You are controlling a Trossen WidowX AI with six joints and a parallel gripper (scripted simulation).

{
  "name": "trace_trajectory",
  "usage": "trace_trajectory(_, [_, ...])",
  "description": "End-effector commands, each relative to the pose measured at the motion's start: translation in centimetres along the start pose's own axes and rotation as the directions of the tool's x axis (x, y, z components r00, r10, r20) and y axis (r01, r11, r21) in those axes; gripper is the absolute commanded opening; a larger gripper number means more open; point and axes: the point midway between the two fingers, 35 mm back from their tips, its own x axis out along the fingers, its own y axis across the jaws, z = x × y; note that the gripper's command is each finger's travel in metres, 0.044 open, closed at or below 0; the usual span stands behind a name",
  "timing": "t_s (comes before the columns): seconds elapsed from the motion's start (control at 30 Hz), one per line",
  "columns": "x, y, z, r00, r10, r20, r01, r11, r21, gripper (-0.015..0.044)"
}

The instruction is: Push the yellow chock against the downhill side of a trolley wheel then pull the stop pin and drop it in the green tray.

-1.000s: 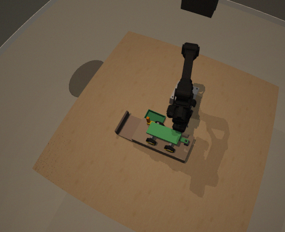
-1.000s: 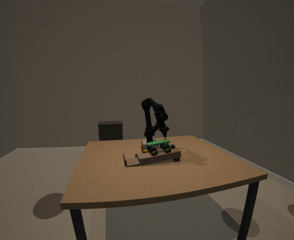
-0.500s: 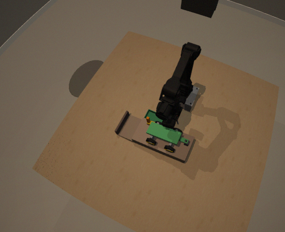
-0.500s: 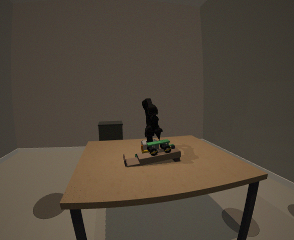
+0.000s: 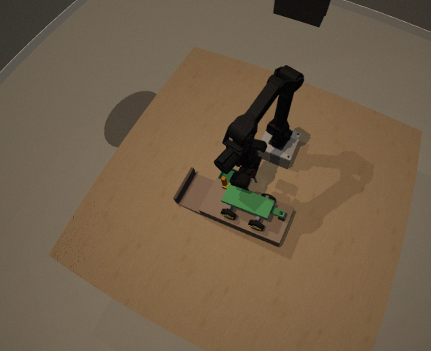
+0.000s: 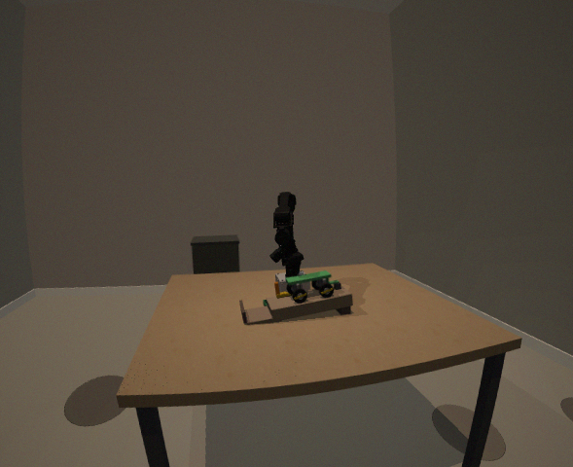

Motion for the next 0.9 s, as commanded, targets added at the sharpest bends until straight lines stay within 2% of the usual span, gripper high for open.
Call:
trace_trajectory(0.0, [-0.3, 0.0, 1.3, 1.0, 0.003, 0.001, -0.003, 1.0, -0.005, 0.0])
trace_trajectory(0.6, [-1.3, -0.4, 8.3, 1.0, 0.002, 0.008, -0.002, 1.0, -0.005, 0.0])
trace_trajectory(0.77, [-1.4, -0.4, 8.6, 1.0, 0.003, 0.009, -0.003, 1.0, 0.0, 0.0])
trace_trajectory(0.87, [-1.4, -0.4, 8.5, 1.0, 0.006, 0.021, -0.008, 0.998, 0.065, 0.0])
